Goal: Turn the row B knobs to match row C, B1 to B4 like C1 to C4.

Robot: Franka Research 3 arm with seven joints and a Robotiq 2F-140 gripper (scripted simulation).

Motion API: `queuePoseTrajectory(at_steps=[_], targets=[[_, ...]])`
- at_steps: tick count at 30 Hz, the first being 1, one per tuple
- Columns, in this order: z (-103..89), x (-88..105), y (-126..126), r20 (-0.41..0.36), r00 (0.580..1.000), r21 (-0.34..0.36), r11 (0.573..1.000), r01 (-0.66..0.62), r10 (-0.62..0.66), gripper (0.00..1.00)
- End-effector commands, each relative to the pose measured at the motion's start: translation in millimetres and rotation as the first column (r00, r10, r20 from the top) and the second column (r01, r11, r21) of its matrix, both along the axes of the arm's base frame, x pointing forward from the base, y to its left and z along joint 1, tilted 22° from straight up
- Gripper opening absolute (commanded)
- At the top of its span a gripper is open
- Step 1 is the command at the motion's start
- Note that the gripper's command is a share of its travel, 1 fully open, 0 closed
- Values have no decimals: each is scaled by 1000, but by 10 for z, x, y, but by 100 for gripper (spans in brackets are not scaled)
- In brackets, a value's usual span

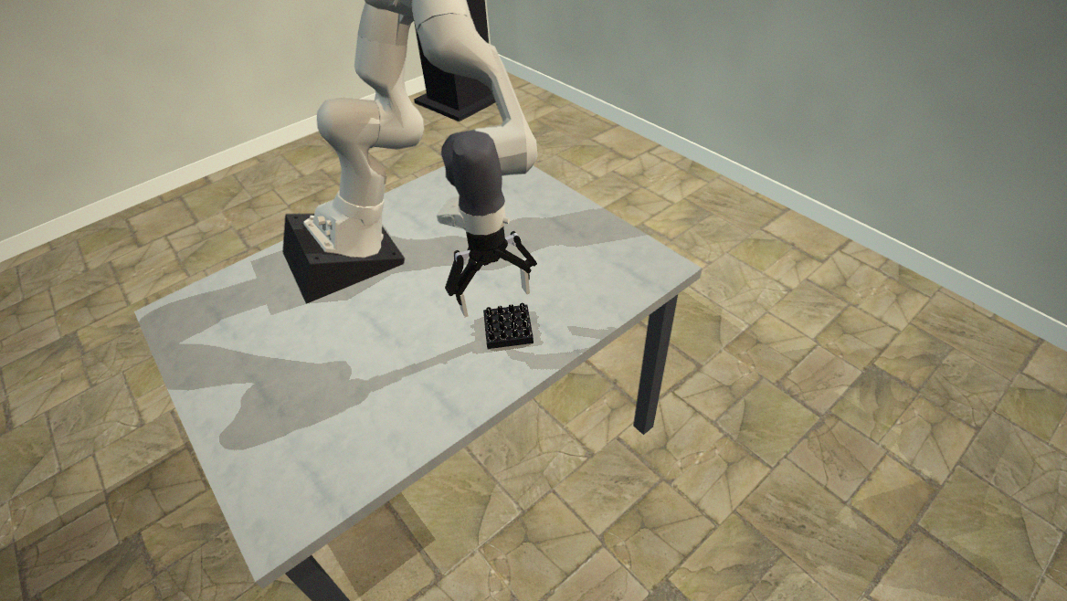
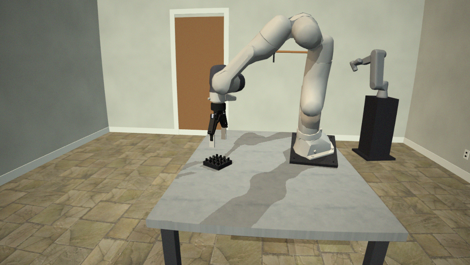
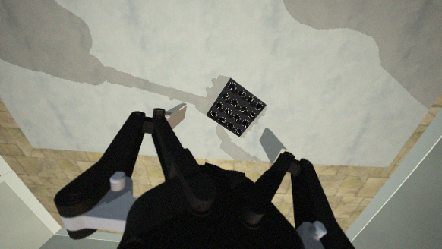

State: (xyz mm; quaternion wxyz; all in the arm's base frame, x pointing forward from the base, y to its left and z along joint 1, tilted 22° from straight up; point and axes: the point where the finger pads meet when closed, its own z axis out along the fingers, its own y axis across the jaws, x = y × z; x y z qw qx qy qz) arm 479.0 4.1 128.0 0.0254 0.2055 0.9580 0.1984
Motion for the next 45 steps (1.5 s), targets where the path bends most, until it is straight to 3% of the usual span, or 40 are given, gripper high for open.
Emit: queuePoseTrajectory(at_steps=[1,13,21,22,45], targets=[[6,1,8,-71,988,5,990,139,-138,100],[28,27,36,-135,947,11,956,294,-290,100],[32,31,41,-147,937,11,947,321,-316,100],[32,31,41,-147,937,11,947,321,-316,12],[32,31,41,-147,937,11,947,321,-316,12]])
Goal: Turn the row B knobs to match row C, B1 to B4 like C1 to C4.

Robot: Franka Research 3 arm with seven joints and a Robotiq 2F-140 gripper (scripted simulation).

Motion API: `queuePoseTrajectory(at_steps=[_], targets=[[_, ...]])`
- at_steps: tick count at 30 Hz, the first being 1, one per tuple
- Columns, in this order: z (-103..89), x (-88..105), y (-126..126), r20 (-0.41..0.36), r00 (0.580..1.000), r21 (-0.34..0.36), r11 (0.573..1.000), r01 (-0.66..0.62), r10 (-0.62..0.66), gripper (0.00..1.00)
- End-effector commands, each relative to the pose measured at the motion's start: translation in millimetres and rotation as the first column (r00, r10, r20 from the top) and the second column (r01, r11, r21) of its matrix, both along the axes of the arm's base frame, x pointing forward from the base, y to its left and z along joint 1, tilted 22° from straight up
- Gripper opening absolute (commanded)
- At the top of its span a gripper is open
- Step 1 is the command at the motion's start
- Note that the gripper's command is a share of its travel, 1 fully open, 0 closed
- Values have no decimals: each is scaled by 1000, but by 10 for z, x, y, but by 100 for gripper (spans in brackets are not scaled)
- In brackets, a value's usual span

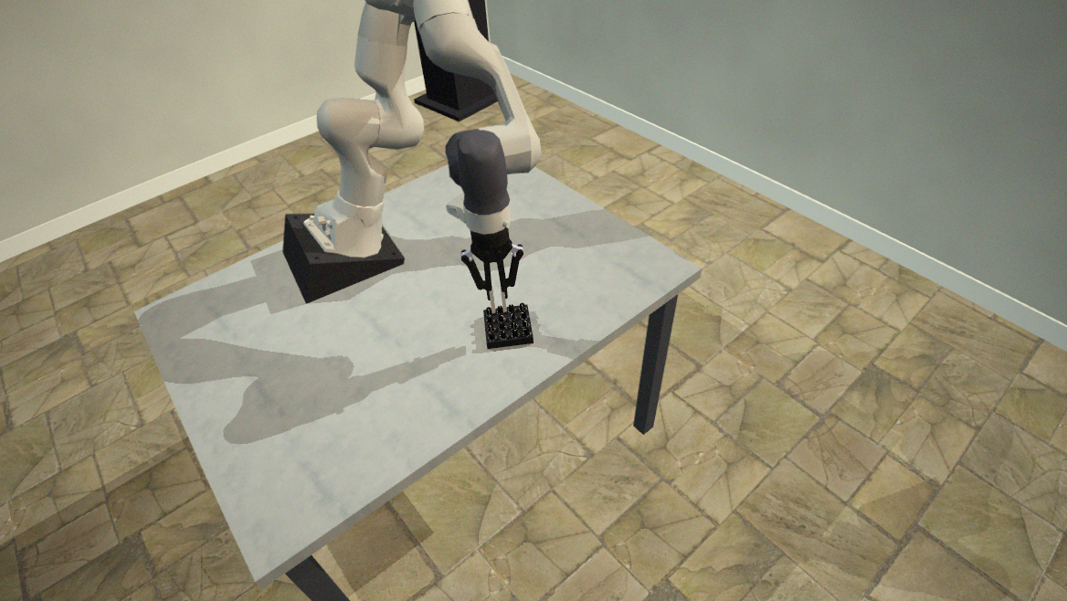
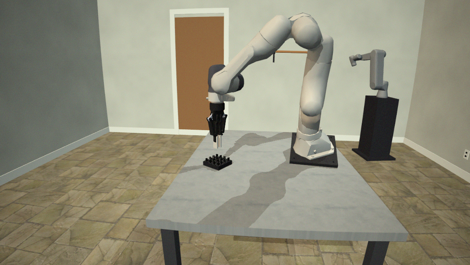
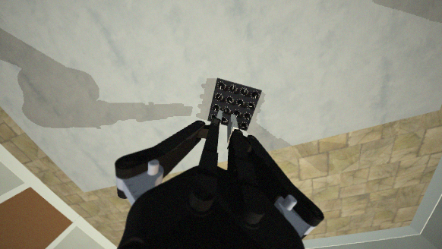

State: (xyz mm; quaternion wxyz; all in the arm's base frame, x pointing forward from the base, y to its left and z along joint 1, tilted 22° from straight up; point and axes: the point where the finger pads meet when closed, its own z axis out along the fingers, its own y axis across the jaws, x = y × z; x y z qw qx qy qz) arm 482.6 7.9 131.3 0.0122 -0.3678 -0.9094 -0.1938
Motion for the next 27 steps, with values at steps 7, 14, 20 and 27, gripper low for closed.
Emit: queuePoseTrajectory(at_steps=[7,14,20,27], targets=[[-1,-5,3,-8,1000,1,1000,7,-7,12],[-2,-5,3,-8,1000,1,1000,7,-7,12],[-14,-3,8,-7,1000,1,1000,7,-7,12],[-50,3,24,-5,1000,1,1000,6,-6,12]])
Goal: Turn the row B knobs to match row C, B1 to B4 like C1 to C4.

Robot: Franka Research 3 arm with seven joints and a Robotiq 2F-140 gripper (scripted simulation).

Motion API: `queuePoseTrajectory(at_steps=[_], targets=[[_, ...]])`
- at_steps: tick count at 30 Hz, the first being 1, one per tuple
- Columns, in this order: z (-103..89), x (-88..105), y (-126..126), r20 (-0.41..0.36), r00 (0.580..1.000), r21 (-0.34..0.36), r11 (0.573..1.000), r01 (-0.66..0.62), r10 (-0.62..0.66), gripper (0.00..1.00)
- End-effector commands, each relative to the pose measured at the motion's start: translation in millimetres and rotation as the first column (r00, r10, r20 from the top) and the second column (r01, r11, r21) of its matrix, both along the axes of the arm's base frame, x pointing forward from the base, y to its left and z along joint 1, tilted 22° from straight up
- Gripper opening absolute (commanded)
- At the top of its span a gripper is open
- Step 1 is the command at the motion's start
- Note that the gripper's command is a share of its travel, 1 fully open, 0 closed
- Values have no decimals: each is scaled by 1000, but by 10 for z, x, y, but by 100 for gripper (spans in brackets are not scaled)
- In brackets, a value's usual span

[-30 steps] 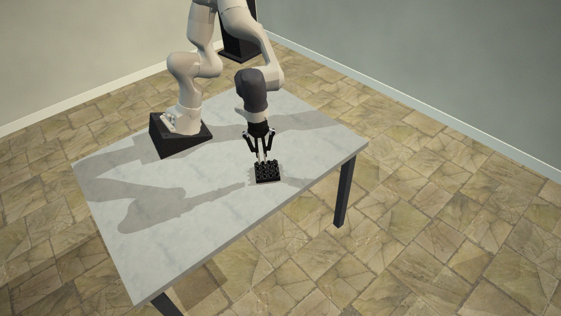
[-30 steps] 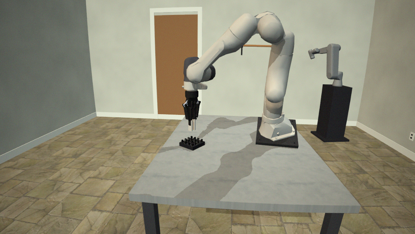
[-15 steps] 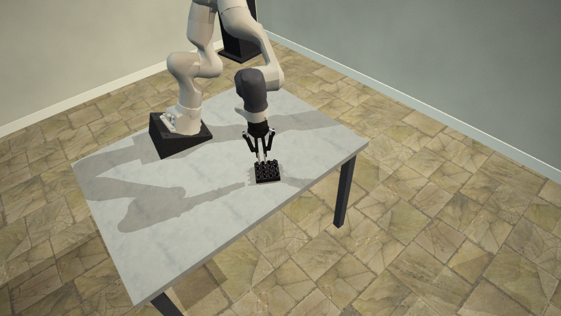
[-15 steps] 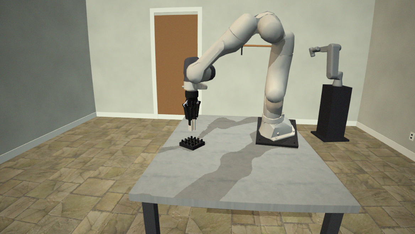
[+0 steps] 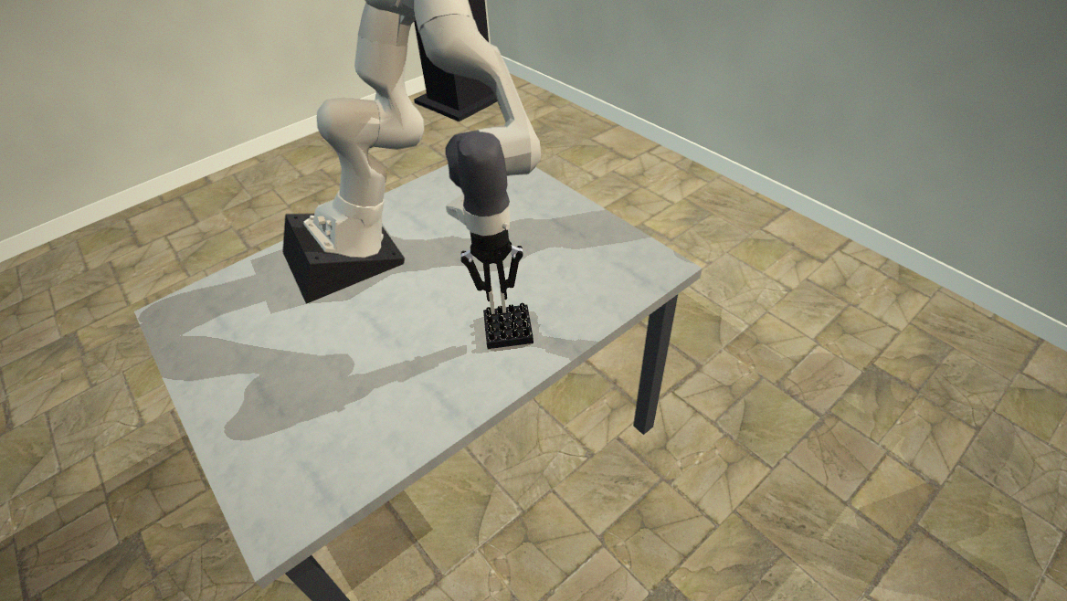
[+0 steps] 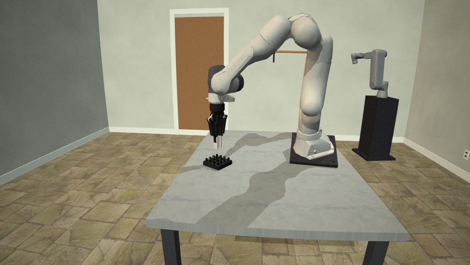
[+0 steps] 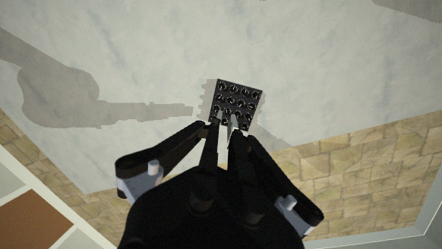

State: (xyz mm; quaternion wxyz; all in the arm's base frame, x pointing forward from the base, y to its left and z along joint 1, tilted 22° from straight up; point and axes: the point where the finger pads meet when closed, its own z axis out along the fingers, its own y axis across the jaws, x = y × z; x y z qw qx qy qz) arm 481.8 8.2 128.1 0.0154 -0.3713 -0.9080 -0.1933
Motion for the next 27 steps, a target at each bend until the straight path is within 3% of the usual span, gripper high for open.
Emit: queuePoseTrajectory(at_steps=[1,27], targets=[[-25,12,24,2,1000,-1,1000,-1,1,12],[-292,57,140,2,1000,-1,1000,-1,1,12]])
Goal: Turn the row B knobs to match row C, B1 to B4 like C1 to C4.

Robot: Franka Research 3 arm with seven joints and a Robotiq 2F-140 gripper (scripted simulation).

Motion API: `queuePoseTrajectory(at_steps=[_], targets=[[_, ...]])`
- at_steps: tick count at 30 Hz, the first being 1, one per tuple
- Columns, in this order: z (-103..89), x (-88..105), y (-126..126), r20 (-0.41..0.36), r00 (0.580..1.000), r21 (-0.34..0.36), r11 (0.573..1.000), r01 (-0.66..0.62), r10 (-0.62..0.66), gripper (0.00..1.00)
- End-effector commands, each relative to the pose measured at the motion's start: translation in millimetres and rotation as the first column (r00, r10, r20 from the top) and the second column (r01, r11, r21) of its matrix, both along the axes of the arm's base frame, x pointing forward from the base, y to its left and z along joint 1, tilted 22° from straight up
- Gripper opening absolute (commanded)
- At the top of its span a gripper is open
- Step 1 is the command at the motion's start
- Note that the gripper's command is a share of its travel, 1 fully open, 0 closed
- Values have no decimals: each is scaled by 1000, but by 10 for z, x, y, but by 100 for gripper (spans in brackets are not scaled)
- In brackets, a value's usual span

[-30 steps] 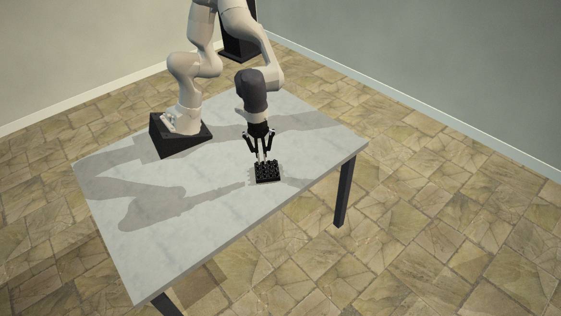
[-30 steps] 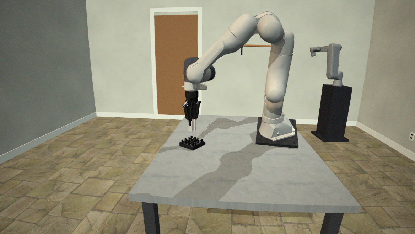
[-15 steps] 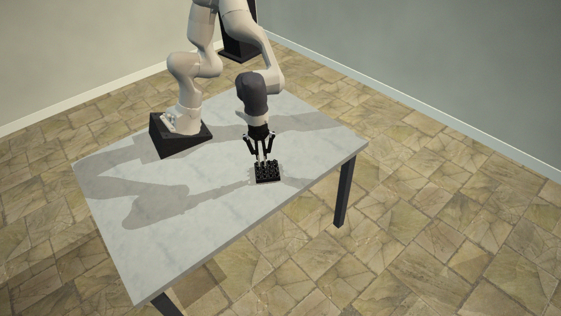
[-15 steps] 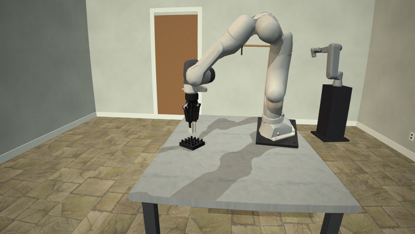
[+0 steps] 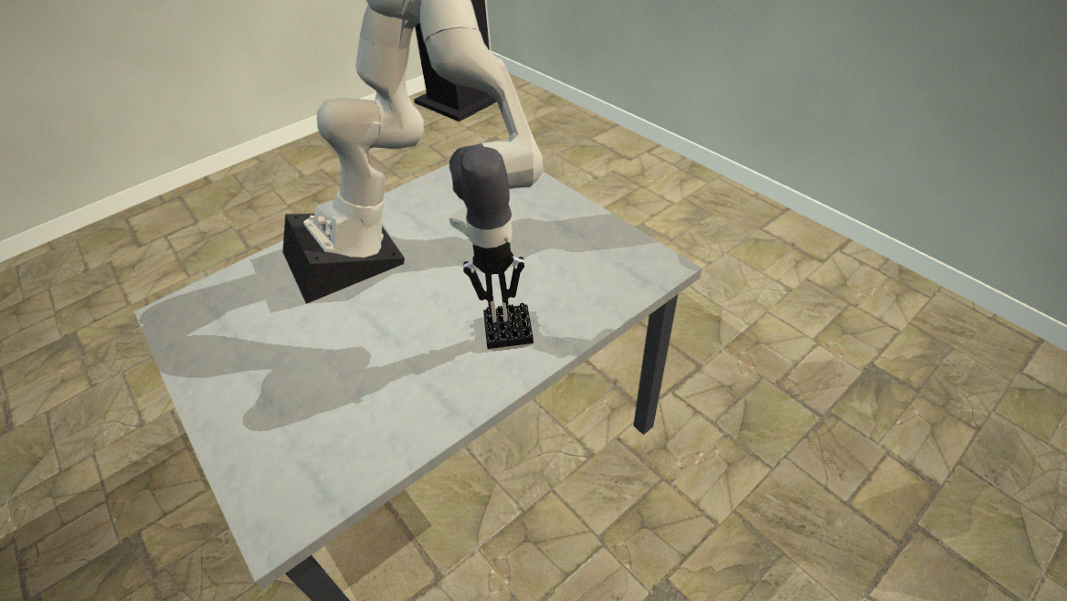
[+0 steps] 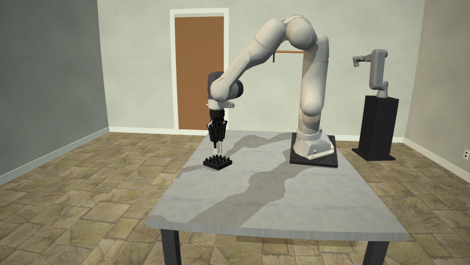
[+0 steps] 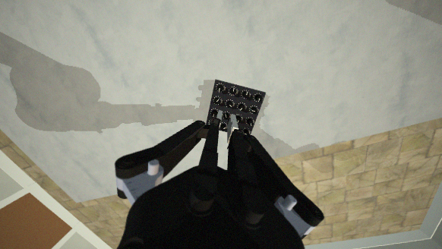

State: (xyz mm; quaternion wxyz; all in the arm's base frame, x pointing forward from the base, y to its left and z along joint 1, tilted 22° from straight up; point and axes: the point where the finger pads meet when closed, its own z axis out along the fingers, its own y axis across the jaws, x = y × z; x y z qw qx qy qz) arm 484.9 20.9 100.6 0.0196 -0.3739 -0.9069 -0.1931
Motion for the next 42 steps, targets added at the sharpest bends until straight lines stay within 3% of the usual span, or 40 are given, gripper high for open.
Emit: queuePoseTrajectory(at_steps=[1,42], targets=[[-18,26,12,11,1000,-4,1000,-4,4,12],[-110,42,52,11,1000,-4,1000,-4,4,12]])
